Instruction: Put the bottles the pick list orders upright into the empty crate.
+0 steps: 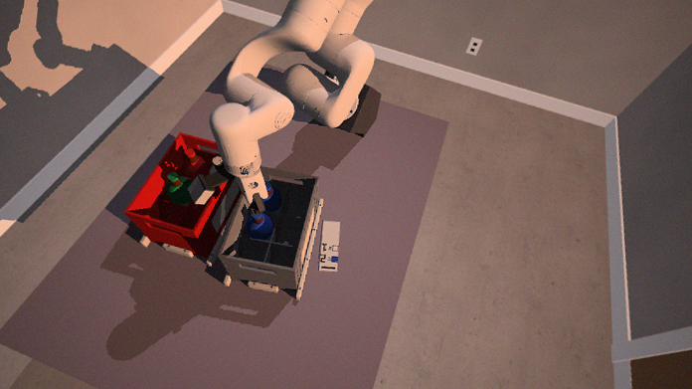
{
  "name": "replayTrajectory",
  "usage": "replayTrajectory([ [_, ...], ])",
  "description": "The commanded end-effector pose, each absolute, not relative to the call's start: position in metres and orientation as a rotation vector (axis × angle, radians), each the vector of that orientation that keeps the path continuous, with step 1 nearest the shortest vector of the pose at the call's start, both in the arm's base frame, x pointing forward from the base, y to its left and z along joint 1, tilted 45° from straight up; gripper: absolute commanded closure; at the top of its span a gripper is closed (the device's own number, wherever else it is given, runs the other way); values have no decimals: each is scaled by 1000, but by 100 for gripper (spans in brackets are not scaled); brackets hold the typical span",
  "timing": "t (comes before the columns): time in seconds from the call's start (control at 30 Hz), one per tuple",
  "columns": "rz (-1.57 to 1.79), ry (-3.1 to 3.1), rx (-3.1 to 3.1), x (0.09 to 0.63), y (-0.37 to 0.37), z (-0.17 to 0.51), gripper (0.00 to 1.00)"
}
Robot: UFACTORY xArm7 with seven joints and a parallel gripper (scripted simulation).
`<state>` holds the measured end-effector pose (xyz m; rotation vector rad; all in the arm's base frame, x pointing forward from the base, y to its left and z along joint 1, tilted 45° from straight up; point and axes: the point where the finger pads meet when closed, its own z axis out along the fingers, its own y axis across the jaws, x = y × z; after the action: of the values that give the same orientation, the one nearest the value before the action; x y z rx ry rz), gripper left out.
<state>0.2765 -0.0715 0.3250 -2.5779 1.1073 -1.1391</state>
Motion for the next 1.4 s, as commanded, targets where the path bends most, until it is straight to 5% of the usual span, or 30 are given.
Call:
replayTrajectory([
  [0.0, -1142, 1106, -2576, 270, -70, 331, 35],
  [1.37, -1142, 1106, -2576, 264, -84, 329, 35],
])
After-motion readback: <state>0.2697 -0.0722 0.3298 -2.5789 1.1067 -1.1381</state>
